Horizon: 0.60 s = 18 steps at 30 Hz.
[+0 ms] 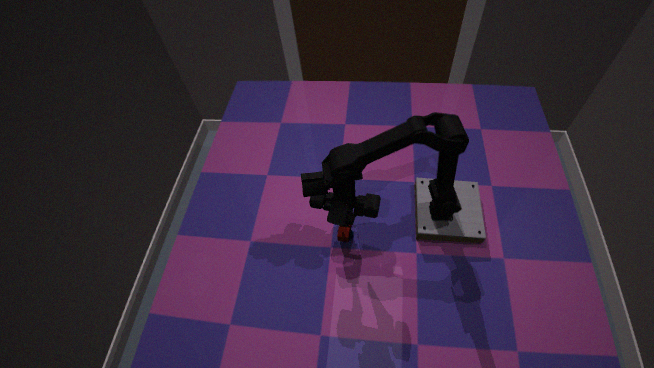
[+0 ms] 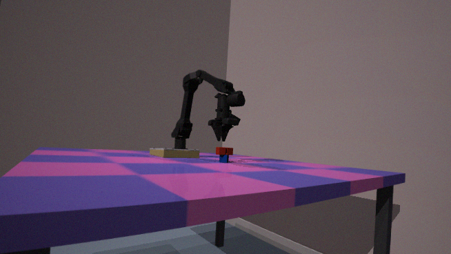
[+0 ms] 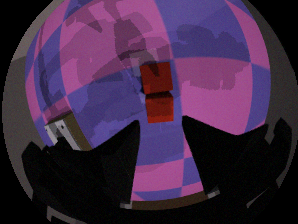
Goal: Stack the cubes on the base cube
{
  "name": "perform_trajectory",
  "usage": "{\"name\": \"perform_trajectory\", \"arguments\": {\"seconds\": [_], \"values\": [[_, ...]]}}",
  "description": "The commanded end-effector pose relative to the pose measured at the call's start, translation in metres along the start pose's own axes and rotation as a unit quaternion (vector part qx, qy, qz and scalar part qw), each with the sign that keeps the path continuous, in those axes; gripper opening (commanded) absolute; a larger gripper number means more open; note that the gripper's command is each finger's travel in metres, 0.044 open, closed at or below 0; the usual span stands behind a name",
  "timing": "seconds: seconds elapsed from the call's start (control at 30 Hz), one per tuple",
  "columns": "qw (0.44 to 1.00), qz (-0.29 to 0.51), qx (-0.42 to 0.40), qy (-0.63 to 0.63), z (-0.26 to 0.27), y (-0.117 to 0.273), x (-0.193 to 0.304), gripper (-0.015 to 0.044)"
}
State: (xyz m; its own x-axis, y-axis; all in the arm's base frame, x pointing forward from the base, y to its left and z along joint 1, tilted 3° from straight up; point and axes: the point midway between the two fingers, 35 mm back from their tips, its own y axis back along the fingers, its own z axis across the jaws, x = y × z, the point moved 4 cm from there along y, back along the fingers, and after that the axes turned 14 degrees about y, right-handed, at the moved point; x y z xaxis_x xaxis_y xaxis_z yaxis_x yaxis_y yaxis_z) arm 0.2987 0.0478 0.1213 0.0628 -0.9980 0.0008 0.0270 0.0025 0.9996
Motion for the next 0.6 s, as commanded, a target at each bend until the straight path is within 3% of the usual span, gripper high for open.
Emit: {"name": "perform_trajectory", "arguments": {"seconds": [0.0,0.47,0.57], "values": [[1.000,0.000,0.002,0.000,-0.001,0.008,0.000,0.0205],[1.000,0.000,0.002,0.000,-0.001,0.024,0.000,0.0205],[1.000,0.000,0.001,0.000,0.000,0.027,0.000,0.0284]]}}
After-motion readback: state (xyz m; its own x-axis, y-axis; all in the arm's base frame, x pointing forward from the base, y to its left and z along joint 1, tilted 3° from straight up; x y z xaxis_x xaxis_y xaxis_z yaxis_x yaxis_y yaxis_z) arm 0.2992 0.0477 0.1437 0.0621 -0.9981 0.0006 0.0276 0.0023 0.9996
